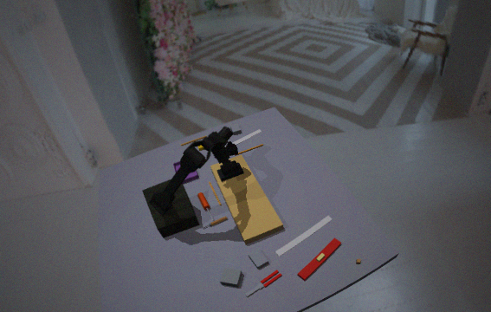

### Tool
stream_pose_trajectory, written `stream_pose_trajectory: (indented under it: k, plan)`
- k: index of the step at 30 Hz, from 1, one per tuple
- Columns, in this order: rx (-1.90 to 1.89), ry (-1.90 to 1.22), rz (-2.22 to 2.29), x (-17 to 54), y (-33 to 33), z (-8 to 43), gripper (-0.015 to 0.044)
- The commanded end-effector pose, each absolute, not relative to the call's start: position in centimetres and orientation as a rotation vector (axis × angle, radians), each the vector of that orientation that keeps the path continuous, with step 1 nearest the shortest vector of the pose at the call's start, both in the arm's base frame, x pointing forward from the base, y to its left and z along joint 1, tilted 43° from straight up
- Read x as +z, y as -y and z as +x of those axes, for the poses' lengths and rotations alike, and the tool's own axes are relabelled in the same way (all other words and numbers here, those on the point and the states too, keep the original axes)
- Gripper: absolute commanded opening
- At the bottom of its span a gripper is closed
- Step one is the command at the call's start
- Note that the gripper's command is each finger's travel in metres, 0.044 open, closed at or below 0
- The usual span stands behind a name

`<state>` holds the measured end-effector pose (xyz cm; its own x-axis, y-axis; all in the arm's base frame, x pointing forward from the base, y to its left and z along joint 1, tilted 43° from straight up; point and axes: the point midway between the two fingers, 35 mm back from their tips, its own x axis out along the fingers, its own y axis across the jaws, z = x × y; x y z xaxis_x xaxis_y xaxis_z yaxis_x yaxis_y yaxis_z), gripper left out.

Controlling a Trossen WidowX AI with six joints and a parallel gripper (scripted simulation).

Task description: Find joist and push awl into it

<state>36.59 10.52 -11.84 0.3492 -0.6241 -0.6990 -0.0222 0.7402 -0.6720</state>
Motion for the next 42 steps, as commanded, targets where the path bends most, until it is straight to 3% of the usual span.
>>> stream_pose_trajectory:
  k: [1, 23, 42]
  plan:
    - [-0.426, -1.166, -0.653, -13.2, -11.9, 36.5, 0.0000]
    - [-0.425, -1.166, -0.651, -14.9, -13.9, 36.4, 0.0000]
    - [-0.428, -1.166, -0.655, -10.3, -8.6, 36.6, 0.0000]
